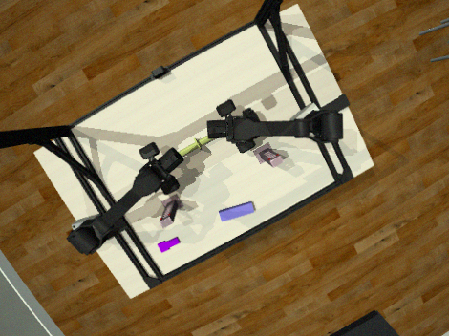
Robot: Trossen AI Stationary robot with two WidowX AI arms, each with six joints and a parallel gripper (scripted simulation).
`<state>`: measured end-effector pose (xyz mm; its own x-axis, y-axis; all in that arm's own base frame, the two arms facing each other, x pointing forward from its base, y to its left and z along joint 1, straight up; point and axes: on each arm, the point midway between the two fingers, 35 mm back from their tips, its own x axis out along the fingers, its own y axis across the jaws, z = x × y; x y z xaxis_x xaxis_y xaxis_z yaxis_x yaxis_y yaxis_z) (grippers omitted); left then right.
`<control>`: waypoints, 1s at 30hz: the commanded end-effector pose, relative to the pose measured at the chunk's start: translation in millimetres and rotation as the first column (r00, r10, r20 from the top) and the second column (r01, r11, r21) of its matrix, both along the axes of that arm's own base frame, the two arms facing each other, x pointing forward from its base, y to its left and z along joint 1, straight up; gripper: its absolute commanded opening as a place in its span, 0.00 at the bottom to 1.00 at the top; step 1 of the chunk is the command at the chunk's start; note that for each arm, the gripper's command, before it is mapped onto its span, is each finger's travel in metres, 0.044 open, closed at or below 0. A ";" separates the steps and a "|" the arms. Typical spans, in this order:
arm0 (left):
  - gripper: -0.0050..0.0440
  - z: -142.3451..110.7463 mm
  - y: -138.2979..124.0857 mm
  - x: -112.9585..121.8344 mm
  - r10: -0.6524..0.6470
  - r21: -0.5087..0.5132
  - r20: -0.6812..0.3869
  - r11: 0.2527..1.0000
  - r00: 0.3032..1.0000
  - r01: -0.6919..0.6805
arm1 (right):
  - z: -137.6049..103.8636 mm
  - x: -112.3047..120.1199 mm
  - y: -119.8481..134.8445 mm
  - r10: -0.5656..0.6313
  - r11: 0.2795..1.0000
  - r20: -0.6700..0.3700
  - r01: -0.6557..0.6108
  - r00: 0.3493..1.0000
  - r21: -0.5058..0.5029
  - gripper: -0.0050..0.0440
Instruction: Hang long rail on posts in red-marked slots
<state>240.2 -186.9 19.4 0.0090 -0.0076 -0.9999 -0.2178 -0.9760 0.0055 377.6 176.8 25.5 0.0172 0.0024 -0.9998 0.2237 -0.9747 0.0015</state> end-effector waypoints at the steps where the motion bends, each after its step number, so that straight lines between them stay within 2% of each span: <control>1: 1.00 -6.7 0.8 -1.1 -0.001 0.004 -0.005 1.000 1.000 0.001 | -7.0 -0.9 -0.4 0.000 1.000 -0.005 0.000 1.000 -0.002 1.00; 21: 1.00 -34.3 1.1 -2.4 -0.001 0.004 -0.005 1.000 1.000 0.001 | -35.8 -2.0 -0.6 0.000 1.000 -0.005 0.000 1.000 -0.002 1.00; 30: 1.00 -35.3 1.2 -2.5 -0.001 0.004 -0.005 1.000 1.000 0.001 | -36.9 -2.1 -0.6 0.000 1.000 -0.005 0.000 1.000 -0.002 1.00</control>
